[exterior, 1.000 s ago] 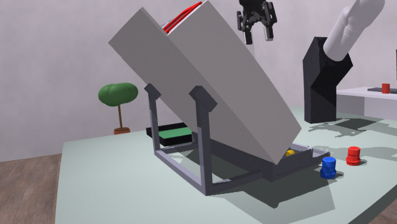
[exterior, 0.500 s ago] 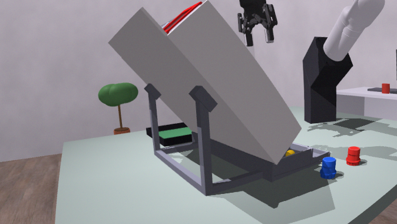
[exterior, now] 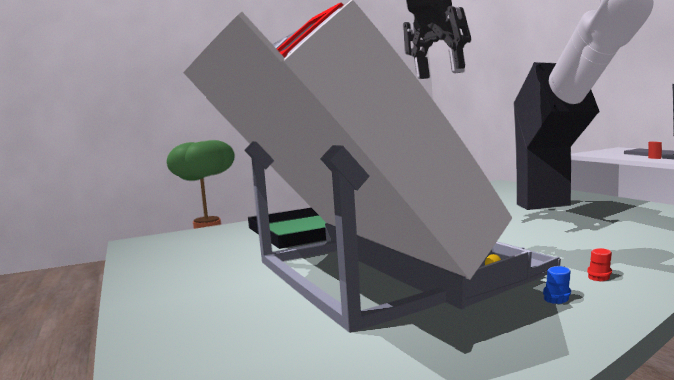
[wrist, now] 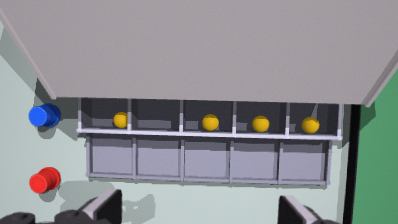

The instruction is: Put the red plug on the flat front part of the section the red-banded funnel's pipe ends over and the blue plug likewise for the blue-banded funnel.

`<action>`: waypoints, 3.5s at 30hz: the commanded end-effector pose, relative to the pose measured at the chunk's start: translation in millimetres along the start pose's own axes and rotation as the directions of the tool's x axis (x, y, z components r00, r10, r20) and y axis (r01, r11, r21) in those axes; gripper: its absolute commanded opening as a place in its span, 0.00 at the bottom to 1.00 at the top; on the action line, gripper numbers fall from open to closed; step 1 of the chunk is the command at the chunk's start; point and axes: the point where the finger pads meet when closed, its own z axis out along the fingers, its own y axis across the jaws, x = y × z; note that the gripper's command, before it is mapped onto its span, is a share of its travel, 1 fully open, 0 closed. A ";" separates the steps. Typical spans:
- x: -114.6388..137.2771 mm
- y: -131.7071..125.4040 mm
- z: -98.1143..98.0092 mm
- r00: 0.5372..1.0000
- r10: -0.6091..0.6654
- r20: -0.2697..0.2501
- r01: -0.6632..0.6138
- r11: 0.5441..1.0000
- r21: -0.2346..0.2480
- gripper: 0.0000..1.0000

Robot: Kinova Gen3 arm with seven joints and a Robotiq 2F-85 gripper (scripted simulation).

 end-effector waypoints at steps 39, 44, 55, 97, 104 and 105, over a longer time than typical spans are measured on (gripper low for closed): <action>0.1 0.3 -0.6 1.000 0.000 -0.001 0.000 1.000 -0.001 0.70; 0.1 0.3 -0.6 1.000 0.000 -0.001 0.000 1.000 -0.001 0.70; -3.4 -59.9 47.6 1.000 0.000 -0.001 0.000 1.000 -0.001 0.70; -72.3 -247.5 164.9 0.999 -0.008 -0.043 0.007 1.000 -0.023 0.70; -76.5 -256.3 168.9 0.999 -0.009 -0.043 0.008 1.000 -0.024 0.70; -76.5 -256.3 168.9 0.999 -0.009 -0.043 0.008 1.000 -0.024 0.70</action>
